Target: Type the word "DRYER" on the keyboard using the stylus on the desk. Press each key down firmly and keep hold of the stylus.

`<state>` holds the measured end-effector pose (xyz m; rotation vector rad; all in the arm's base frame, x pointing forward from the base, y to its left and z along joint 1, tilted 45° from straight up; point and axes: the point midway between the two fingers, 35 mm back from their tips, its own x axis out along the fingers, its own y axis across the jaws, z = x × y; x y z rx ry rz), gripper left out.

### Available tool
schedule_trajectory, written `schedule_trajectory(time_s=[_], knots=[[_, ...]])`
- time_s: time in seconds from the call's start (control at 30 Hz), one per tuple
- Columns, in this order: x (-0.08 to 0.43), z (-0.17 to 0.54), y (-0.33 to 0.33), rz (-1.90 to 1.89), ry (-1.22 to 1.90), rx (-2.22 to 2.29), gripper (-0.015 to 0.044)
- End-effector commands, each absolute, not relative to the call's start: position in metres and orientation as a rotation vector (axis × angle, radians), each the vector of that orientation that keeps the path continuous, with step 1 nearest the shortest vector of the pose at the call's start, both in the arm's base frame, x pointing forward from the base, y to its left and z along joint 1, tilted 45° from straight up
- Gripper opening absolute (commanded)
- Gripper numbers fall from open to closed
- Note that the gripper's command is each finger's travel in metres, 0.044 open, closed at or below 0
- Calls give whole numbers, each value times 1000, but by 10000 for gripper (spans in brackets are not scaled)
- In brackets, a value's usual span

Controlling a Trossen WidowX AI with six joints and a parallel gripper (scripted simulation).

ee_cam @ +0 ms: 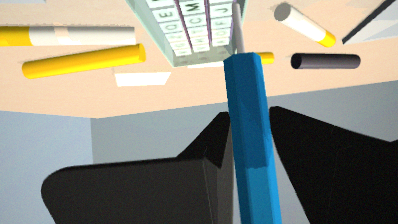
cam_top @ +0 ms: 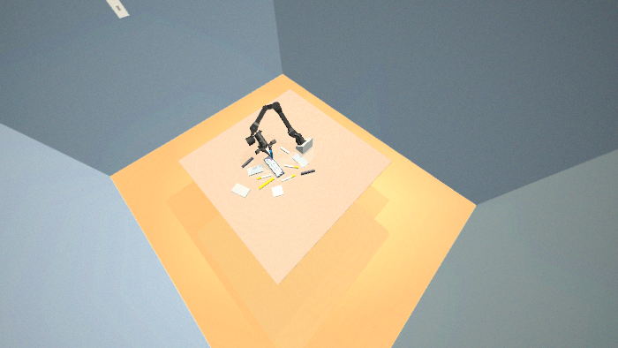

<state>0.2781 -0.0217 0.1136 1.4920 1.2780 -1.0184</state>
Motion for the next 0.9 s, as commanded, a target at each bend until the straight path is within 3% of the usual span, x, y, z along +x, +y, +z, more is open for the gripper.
schedule_trajectory(time_s=[0.0, 0.67, 0.77, 0.87], knots=[[280, 119, -19, -1011, 1273, 1500, 81], [279, 118, -19, -1015, 1274, 1494, 84], [279, 118, -19, -1015, 1274, 1494, 64], [283, 115, -17, -1014, 1273, 1494, 0]])
